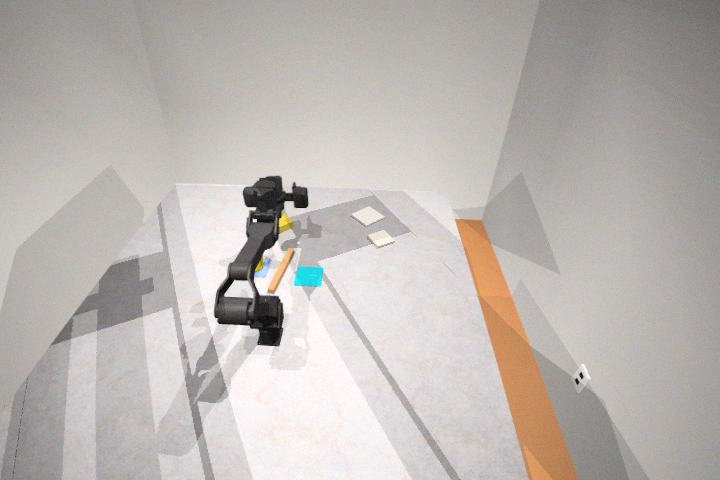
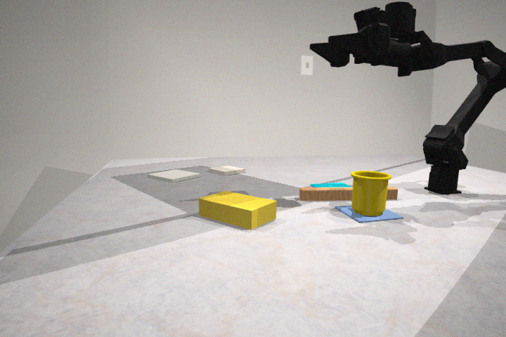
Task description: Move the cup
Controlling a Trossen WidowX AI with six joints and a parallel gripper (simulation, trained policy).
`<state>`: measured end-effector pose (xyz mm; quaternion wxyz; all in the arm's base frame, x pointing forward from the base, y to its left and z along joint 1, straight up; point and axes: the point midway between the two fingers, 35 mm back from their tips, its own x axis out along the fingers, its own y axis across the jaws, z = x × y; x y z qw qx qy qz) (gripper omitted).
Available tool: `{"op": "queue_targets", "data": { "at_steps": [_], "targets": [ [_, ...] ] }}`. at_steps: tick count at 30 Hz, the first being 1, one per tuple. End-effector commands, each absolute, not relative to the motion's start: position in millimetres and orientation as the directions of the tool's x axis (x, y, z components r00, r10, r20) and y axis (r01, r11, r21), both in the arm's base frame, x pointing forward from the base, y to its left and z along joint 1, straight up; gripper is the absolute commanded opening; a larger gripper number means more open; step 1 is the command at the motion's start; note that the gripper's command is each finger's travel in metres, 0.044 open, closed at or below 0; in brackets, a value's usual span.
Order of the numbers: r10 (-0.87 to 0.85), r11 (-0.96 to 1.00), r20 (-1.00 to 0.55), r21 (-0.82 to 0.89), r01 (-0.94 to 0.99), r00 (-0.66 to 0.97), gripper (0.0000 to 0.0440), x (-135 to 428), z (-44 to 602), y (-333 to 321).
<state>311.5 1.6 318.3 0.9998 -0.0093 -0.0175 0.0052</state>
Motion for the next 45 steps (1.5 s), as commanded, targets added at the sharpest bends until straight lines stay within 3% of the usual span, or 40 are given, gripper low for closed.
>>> {"op": "queue_targets", "data": {
  "at_steps": [1, 11, 13, 24, 45],
  "targets": [
    [0.013, 1.0, 0.036, -0.018, -0.013, 0.999, 0.0374, 311.5, 319.6, 2.3],
    [0.029, 1.0, 0.001, 0.008, -0.029, 1.0, 0.0112, 312.0, 326.9, 7.8],
    [0.031, 0.999, -0.016, 0.022, -0.031, 0.999, 0.008, 312.9, 327.1, 9.0],
    [0.072, 0.989, -0.108, 0.137, -0.057, 0.992, 0.0134, 319.7, 333.3, 22.3],
    [0.149, 0.924, -0.316, 0.383, -0.018, 0.937, 0.0154, 331.2, 338.1, 50.8]
  ]
}}
